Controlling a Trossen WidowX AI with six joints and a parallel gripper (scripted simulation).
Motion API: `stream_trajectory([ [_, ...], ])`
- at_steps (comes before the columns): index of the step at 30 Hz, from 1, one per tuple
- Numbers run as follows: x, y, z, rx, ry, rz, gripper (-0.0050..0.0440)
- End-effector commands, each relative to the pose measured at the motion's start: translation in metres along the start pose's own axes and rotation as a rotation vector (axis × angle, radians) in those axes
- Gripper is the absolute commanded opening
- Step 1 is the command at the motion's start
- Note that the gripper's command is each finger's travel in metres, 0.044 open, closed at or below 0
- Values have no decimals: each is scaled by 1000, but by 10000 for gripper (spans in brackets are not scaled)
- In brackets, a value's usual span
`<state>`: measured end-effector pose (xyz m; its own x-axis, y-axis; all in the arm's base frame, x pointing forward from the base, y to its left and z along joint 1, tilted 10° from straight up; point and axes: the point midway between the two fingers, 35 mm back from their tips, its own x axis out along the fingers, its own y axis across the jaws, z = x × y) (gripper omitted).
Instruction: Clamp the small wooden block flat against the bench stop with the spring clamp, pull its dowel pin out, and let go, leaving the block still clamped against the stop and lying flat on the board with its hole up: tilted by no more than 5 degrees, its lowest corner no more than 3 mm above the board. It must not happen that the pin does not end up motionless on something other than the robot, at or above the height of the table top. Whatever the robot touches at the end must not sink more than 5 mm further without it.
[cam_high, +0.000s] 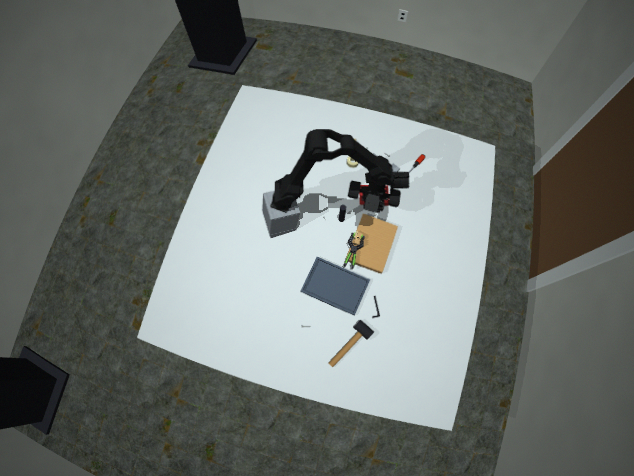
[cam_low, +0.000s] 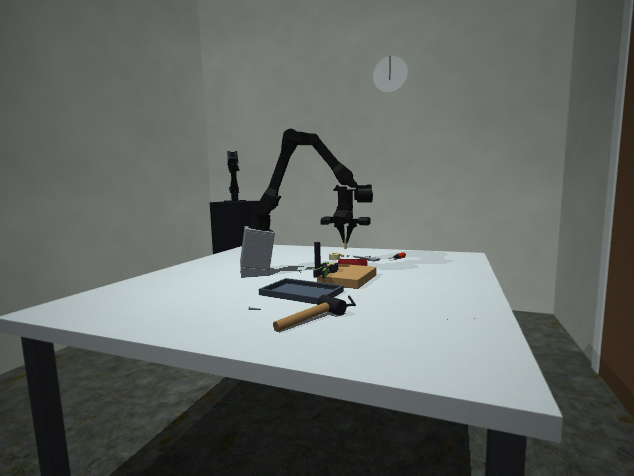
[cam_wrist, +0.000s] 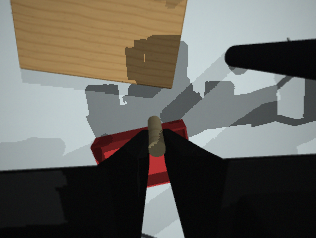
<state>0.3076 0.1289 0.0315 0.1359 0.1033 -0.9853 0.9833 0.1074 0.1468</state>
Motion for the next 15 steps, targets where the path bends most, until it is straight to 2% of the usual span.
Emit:
stream_trajectory([
  [1, -1, 1, -5, 9, -1, 1, 0],
  [15, -4, 0, -18, 40, -1, 2, 0],
])
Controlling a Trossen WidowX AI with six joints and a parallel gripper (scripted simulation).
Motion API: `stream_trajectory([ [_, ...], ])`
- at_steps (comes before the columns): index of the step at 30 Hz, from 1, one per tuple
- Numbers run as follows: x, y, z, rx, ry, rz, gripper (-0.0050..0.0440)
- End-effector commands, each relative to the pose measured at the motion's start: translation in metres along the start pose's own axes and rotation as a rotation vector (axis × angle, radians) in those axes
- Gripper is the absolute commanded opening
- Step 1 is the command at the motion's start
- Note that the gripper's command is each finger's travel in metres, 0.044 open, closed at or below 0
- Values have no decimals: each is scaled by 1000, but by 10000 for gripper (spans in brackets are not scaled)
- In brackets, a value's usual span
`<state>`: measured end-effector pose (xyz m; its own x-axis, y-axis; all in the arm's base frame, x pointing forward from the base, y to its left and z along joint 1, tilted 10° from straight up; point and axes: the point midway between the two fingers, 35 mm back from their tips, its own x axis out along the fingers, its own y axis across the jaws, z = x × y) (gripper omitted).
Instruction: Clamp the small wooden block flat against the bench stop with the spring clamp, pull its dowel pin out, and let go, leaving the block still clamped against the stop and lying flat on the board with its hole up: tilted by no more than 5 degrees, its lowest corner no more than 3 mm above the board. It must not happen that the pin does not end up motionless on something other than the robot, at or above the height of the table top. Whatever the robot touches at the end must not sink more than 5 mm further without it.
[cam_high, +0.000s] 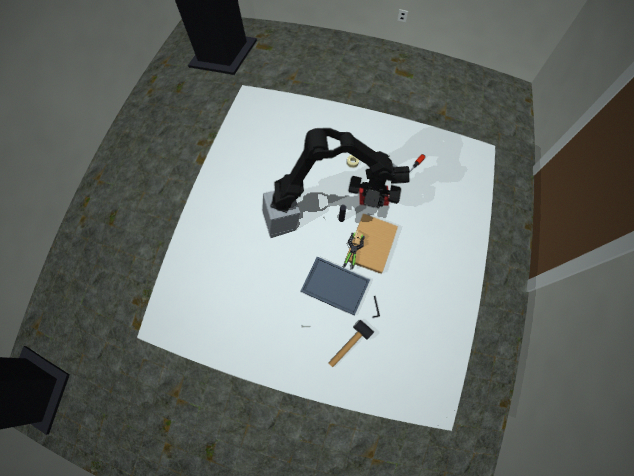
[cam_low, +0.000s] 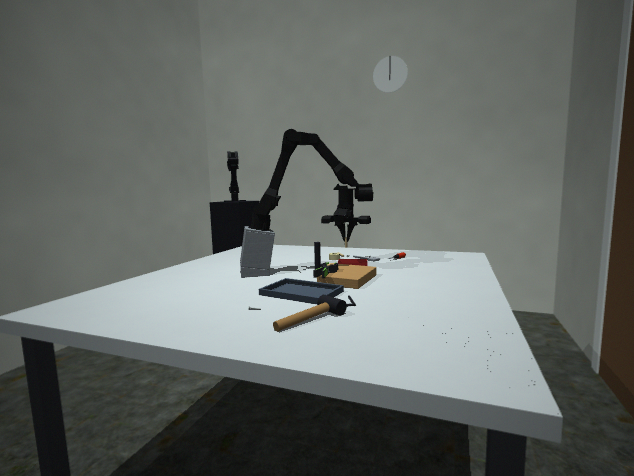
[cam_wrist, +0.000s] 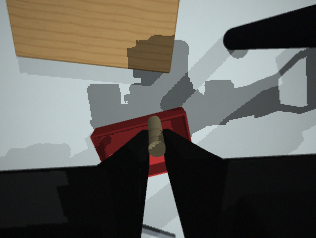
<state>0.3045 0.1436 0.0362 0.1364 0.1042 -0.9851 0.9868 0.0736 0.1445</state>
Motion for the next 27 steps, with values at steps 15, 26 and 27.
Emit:
stream_trajectory([
  [15, -5, -1, -18, 43, 0, 3, 0],
  [26, -8, -3, -29, 69, 0, 4, 0],
  [27, -8, -3, -30, 72, 1, 4, 0],
])
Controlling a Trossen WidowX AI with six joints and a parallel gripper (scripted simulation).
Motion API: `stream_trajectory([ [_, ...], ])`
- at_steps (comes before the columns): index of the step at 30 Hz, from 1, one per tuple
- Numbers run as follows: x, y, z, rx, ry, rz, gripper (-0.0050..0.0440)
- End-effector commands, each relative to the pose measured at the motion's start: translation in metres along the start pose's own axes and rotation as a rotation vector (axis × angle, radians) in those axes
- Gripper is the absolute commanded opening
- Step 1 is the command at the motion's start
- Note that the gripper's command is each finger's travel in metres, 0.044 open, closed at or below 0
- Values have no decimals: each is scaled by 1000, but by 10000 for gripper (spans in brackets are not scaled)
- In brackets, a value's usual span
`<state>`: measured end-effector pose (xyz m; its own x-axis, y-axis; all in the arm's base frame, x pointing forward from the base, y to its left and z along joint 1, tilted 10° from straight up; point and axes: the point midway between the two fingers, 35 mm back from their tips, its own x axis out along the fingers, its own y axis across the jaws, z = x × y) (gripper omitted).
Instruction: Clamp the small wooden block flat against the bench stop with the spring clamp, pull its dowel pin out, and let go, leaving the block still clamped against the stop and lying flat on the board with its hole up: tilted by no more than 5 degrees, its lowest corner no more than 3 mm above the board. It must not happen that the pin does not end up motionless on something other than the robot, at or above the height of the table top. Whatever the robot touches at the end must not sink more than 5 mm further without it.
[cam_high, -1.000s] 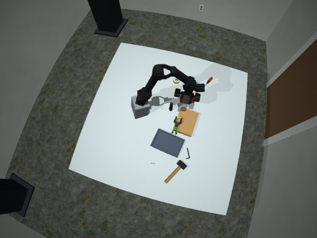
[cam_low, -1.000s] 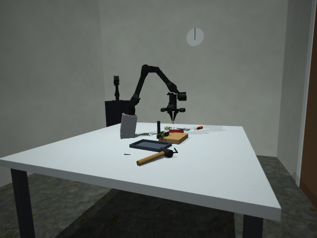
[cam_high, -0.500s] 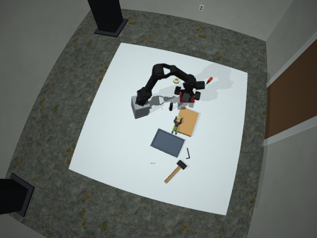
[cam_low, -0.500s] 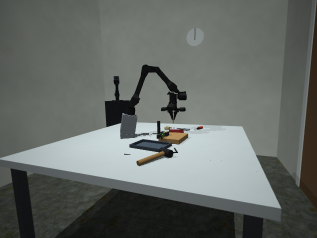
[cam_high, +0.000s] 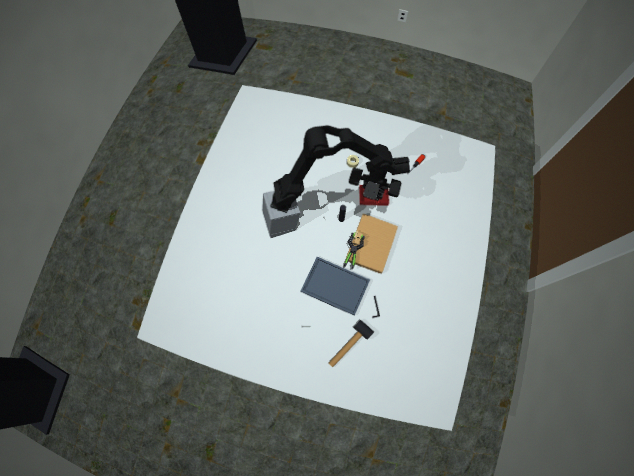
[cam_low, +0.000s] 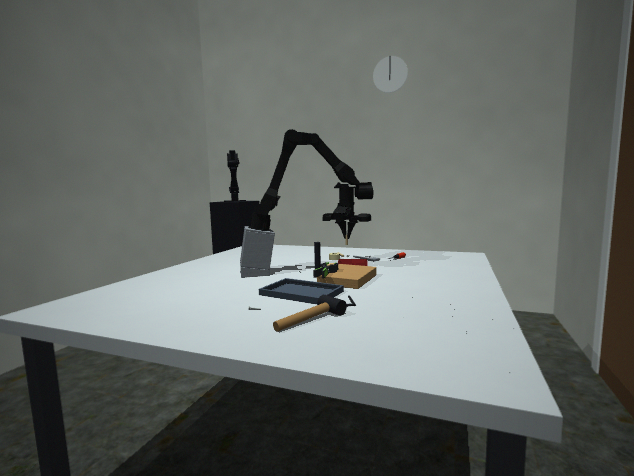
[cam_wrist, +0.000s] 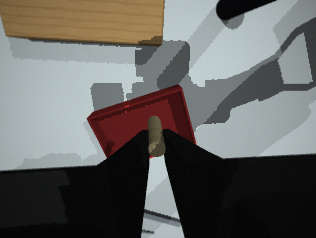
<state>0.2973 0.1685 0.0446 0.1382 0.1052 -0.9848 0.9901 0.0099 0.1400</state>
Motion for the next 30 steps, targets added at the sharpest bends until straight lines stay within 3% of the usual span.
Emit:
stream_trajectory([
  [1, -2, 0, -5, 10, 0, 2, 0],
  [30, -8, -8, -30, 69, 3, 5, 0],
])
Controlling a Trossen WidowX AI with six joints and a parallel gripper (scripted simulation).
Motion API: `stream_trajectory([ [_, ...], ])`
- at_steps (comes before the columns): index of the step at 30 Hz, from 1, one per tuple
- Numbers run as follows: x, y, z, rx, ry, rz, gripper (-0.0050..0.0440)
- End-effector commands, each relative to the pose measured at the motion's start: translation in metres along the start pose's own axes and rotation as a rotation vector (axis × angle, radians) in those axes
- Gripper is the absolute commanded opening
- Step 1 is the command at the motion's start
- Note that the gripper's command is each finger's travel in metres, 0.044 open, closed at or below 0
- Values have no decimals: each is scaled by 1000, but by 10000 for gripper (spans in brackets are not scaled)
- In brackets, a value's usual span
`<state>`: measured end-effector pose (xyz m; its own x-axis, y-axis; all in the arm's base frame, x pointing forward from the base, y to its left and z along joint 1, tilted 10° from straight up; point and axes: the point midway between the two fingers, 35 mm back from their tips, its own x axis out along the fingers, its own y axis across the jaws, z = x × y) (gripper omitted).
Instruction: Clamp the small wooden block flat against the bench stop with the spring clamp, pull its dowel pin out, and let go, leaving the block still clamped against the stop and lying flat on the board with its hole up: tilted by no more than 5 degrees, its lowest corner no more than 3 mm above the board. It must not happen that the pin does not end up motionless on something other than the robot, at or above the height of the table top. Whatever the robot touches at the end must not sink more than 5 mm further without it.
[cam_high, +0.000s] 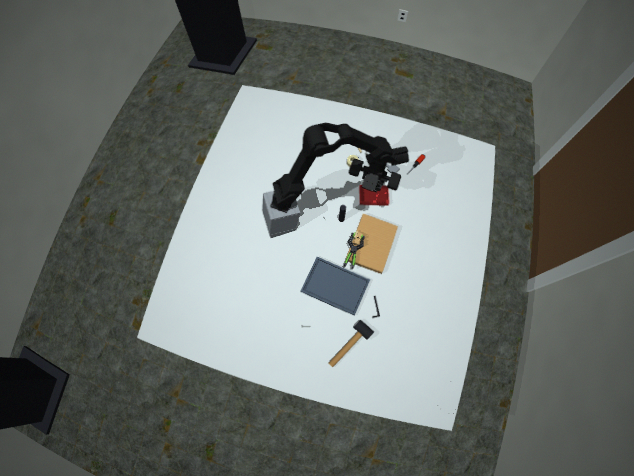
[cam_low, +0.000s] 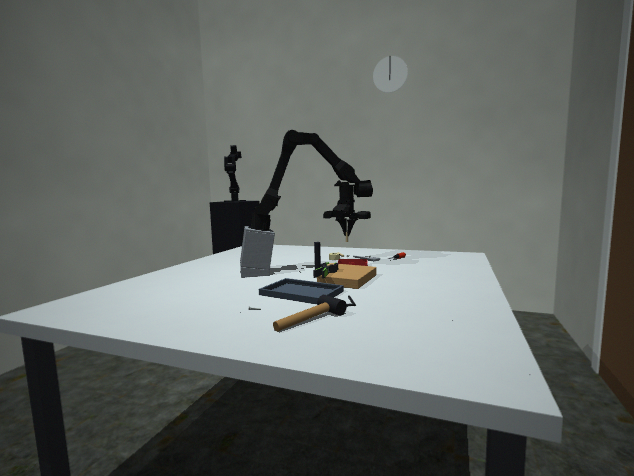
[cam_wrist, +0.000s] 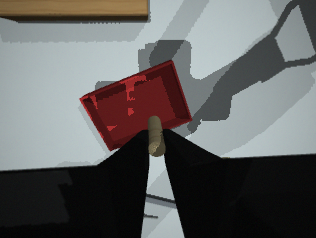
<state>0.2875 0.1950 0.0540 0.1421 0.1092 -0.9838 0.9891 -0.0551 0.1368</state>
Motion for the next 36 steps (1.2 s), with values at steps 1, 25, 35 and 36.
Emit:
stream_trajectory([
  [1, 0, 0, -2, 4, -1, 1, 0],
  [25, 30, 2, -3, 4, -1, 1, 0],
  [35, 41, 2, -3, 4, -1, 1, 0],
  [36, 43, 2, -3, 4, -1, 1, 0],
])
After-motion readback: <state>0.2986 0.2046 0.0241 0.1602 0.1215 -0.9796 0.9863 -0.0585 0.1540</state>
